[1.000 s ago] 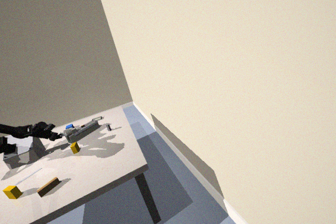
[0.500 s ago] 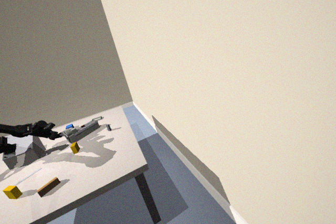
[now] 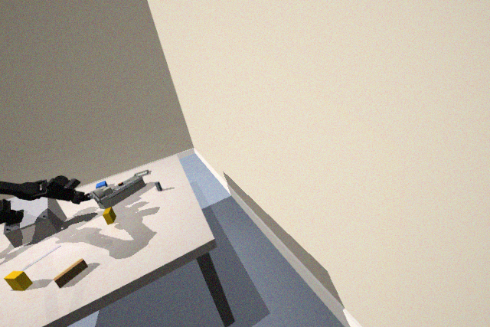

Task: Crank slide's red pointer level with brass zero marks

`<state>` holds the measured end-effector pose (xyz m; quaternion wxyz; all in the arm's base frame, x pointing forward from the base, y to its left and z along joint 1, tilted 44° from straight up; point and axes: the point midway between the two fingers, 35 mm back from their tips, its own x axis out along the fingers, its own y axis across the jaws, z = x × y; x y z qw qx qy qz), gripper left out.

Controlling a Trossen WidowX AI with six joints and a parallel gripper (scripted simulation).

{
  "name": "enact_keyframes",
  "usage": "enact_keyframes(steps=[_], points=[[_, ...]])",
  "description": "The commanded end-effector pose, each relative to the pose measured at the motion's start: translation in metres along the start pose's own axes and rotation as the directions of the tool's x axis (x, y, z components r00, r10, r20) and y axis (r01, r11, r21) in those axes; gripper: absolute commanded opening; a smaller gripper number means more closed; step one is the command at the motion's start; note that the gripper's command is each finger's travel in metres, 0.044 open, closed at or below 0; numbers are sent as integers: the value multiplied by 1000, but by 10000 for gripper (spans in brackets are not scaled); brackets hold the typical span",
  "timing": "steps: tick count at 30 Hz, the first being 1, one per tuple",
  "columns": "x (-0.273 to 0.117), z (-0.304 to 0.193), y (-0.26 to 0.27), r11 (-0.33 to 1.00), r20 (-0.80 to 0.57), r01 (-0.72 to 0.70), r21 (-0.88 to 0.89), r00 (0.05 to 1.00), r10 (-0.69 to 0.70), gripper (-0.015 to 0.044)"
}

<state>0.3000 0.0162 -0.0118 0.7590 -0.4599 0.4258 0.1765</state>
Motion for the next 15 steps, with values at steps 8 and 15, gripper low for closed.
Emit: enact_keyframes(steps=[8, 15], points=[[-4, 3, -9, 1000, 10, 22, 2, 1000, -22, 0], [-4, 4, -10, 1000, 10, 22, 2, 1000, -22, 0]])
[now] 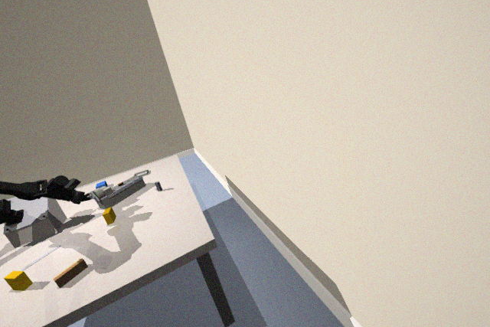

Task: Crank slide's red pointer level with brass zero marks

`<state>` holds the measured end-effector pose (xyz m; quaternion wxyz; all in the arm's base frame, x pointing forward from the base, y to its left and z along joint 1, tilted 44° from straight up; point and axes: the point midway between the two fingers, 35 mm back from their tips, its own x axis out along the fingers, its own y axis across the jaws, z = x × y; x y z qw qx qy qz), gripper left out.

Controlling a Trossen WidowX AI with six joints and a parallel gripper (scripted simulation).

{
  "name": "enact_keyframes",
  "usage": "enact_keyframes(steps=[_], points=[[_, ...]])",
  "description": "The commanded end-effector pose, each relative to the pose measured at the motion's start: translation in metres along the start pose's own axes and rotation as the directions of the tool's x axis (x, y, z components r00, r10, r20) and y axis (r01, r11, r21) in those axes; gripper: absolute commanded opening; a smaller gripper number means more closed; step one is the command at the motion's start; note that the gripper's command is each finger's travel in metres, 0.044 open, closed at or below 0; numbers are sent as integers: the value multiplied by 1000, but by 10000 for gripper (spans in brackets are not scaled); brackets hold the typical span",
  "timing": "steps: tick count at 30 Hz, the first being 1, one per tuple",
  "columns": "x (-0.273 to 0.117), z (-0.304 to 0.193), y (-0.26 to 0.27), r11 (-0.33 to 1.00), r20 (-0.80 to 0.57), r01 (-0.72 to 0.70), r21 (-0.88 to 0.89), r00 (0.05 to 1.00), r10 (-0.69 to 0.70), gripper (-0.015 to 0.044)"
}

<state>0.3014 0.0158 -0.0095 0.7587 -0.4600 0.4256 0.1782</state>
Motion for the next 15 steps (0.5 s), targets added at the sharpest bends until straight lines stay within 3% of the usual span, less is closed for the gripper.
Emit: enact_keyframes(steps=[1, 15], points=[[-3, 3, -8, 1000, 9, 25, 4, 1000, -25, 0], [-4, 3, -10, 1000, 9, 25, 4, 1000, -25, 0]])
